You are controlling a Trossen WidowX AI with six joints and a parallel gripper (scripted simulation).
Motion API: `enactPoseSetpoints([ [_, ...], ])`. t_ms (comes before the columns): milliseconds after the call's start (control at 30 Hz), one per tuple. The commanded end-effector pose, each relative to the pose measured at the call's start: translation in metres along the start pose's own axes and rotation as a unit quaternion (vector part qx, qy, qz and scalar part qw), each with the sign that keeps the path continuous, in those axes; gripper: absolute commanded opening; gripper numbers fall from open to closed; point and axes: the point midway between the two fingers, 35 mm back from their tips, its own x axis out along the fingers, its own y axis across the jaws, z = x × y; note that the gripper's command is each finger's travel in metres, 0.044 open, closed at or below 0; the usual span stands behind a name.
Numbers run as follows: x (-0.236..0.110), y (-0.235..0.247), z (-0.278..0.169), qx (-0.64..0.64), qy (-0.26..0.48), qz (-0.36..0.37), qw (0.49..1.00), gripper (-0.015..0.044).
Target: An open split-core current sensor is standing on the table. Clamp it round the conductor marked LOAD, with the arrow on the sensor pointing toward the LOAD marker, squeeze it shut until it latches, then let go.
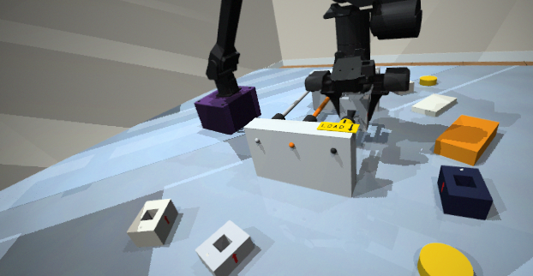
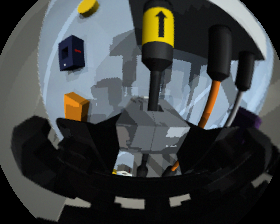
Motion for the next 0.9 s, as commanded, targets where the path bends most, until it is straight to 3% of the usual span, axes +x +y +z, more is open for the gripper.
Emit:
enactPoseSetpoints([
  [0, -0.0002, 0.0000, 0.0000, 0.000, 0.000, 0.000, 1.000, 0.0263],
  [867, -0.0002, 0.0000, 0.0000, 0.000, 0.000, 0.000, 1.000, 0.0278],
])
